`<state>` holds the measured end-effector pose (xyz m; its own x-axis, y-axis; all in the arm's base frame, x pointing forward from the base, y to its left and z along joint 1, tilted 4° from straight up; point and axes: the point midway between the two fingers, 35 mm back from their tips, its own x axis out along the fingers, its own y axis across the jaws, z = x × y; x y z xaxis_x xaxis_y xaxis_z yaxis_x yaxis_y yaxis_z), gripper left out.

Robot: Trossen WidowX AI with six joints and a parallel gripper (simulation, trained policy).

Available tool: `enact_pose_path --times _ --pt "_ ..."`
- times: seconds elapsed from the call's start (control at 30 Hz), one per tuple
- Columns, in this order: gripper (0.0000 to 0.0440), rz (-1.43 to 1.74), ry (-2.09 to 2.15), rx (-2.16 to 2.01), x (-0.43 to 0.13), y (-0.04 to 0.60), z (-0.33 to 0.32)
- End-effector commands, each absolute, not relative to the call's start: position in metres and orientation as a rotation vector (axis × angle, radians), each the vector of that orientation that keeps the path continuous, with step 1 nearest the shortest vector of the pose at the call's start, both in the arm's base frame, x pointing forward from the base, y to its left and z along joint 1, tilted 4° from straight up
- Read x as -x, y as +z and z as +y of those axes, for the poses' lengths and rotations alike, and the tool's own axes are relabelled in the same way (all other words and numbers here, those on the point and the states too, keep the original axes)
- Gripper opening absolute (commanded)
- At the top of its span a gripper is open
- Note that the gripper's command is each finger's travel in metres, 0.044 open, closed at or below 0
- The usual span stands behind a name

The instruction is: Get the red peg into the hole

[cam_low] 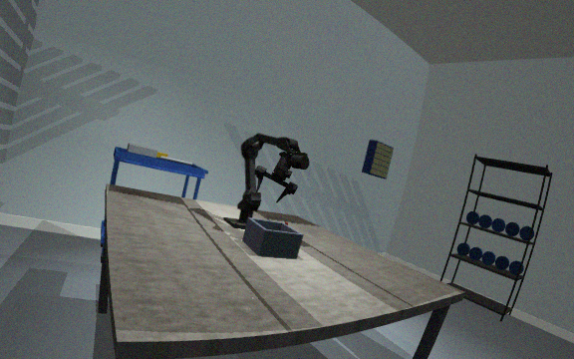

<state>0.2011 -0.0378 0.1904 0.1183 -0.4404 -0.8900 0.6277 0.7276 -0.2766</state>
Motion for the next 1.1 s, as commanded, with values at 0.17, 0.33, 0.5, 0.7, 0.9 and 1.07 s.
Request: enact_pose_path --times 0.17,0.33,0.5,0.7,0.9,1.07 --pt "0.044 1.267 -0.747 -0.351 -0.192 0.157 0.021" --pt "0.044 1.294 -0.759 -0.435 -0.186 0.136 0.046" --pt "0.044 1.307 -0.773 -0.515 -0.183 0.113 0.064" --pt "0.044 1.301 -0.771 -0.601 -0.185 0.084 0.08" --pt "0.044 1.282 -0.755 -0.679 -0.188 0.055 0.09" --pt "0.0431 1.272 -0.75 -0.736 -0.189 0.036 0.096"
